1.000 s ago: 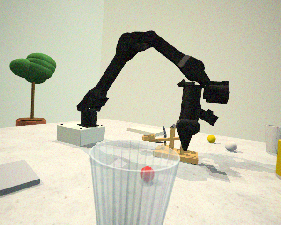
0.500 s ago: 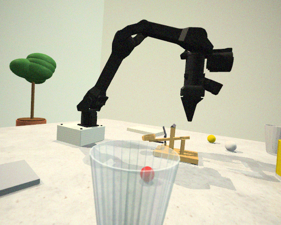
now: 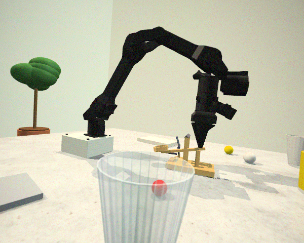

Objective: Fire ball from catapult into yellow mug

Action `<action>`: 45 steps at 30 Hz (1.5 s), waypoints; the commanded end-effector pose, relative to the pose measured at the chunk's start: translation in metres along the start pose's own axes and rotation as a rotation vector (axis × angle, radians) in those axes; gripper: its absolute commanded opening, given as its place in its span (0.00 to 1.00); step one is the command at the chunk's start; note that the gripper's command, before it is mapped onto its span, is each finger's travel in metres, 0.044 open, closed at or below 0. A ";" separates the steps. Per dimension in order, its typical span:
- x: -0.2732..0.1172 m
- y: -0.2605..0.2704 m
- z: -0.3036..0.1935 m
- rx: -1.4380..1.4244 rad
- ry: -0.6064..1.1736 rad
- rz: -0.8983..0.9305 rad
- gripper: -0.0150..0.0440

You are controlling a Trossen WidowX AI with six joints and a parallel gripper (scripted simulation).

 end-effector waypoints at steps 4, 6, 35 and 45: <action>0.008 0.000 0.001 0.005 -0.013 0.002 1.00; 0.011 0.000 0.001 0.005 -0.013 0.002 1.00; 0.049 0.000 0.001 0.002 -0.012 0.003 0.96; 0.049 0.000 0.001 0.002 -0.012 0.003 0.51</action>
Point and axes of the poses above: the point midway between the two fingers, 35 mm back from their tips, its own x axis out along the fingers, its own y axis across the jaws, z = x × y, the point moved 9 cm from there along -x, back along the fingers, and after that the axes turned 15 degrees about x, right-handed, at the moved point
